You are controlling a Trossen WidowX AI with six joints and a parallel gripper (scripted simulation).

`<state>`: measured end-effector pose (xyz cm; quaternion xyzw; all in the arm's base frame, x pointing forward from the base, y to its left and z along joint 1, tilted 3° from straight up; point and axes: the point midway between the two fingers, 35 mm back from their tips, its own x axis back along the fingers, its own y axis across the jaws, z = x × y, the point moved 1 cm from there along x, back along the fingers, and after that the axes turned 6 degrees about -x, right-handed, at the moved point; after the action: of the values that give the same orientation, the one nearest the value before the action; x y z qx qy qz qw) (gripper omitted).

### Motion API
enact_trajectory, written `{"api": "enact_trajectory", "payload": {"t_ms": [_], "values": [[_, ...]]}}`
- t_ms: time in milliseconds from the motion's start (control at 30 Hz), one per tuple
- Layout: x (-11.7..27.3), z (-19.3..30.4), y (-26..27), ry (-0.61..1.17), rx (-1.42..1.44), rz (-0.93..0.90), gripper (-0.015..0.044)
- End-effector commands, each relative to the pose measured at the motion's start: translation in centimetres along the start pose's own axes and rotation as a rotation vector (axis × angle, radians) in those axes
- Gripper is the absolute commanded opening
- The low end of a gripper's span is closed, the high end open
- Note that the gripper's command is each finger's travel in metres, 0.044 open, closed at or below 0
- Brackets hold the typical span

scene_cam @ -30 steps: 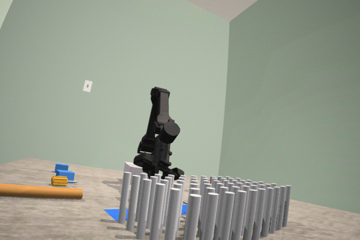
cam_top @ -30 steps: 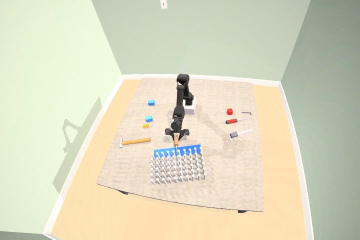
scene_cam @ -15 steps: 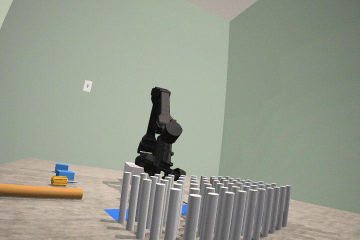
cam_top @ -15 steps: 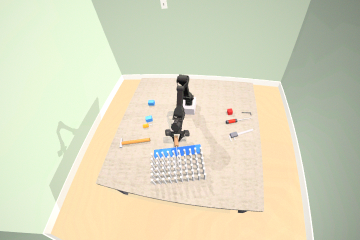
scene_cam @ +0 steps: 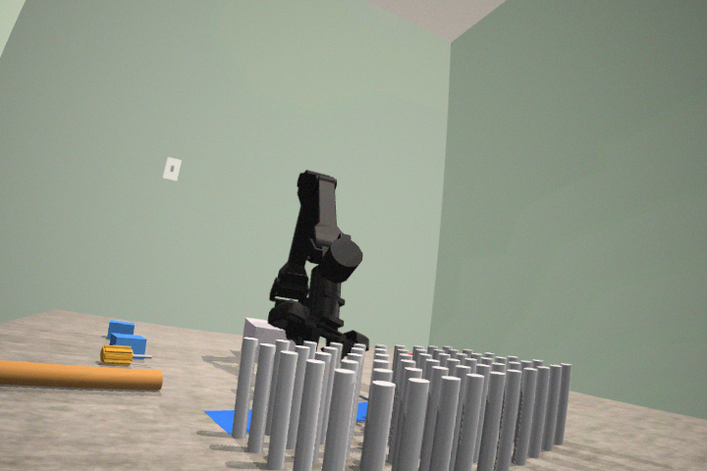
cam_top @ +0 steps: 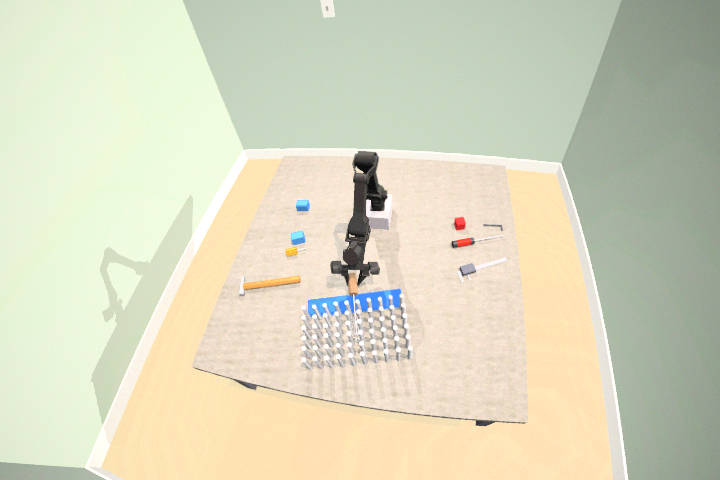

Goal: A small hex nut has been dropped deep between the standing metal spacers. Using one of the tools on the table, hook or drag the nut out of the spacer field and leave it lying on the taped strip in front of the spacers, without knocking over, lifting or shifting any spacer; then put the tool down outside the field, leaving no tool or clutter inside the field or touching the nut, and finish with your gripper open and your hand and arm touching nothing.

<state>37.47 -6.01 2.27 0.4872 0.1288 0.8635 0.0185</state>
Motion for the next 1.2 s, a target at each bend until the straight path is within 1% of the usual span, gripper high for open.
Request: {"api": "enact_trajectory", "payload": {"t_ms": [0, 433, 1167], "values": [[0.0, 0.7, 0.1, 0.01, -0.006, -0.006, 0.0], [-0.3, 1.3, 0.0, 0.011, -0.007, -0.006, 0.0], [-1.4, 0.8, -0.3, 0.011, -0.007, -0.006, 0.0]]}}
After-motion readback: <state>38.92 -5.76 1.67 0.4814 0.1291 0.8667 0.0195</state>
